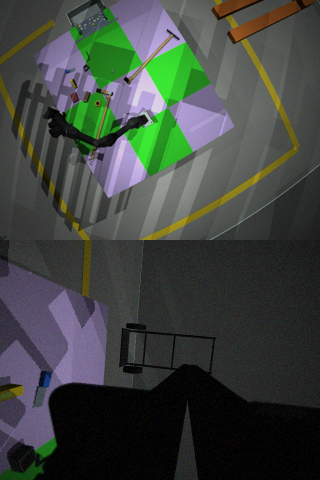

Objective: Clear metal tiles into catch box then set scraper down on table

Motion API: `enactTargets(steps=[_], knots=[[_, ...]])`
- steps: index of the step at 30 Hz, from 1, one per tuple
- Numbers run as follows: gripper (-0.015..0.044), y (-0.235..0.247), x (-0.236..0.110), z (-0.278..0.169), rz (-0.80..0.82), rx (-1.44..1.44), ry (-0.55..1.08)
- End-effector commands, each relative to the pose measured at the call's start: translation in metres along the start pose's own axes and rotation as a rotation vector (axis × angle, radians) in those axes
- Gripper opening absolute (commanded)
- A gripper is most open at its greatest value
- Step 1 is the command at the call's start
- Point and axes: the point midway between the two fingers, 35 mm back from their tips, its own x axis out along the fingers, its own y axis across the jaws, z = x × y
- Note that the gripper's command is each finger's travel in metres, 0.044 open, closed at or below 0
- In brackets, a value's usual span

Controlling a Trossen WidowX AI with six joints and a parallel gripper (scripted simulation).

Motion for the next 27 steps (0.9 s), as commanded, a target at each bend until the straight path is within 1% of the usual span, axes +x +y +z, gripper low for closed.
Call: enactTargets(steps=[1, 27], knots=[[0.0000, 0.009, 0.007, -0.013, 0.036, 0.001, 0.031], [0.0000, 0.043, 0.027, -0.082, 0.205, 0.005, 0.190]])
